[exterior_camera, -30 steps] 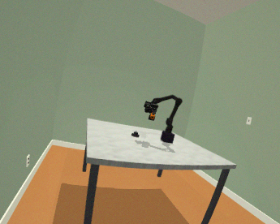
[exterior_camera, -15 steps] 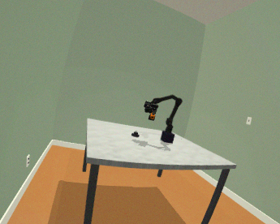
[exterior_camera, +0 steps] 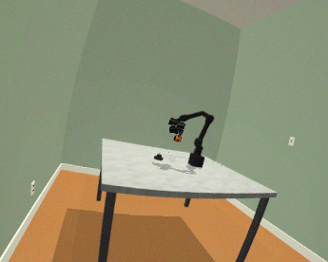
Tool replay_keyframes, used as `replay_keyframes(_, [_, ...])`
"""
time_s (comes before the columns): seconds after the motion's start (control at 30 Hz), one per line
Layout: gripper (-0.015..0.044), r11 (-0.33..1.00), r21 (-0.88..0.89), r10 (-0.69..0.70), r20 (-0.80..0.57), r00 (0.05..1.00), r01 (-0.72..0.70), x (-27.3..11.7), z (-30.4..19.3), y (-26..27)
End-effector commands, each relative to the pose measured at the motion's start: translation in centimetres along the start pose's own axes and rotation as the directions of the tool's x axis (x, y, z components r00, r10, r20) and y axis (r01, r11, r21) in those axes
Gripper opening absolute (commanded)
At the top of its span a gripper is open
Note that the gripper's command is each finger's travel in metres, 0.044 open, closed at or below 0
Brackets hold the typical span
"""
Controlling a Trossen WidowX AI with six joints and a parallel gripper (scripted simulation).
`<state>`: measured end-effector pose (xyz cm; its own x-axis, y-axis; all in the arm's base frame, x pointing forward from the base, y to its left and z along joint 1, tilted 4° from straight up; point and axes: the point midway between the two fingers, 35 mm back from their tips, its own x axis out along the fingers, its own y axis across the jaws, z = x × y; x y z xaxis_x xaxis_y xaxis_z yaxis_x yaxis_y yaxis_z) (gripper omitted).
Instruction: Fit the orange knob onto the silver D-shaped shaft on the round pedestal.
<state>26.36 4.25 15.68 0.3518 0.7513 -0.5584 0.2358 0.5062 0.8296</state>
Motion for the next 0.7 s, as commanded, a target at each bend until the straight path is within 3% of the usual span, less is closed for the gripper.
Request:
replay_keyframes(0.0, [0.0000, 0.997, -0.007, -0.082, 0.008, 0.997, 0.082, 0.5, 0.1, -0.1])
replay_keyframes(0.33, [0.0000, 0.944, -0.004, -0.330, 0.010, 0.944, 0.330, 2.2, 0.1, -1.1])
replay_keyframes(0.67, [0.0000, 0.831, -0.001, -0.556, 0.010, 0.831, 0.556, 4.1, 0.1, -2.1])
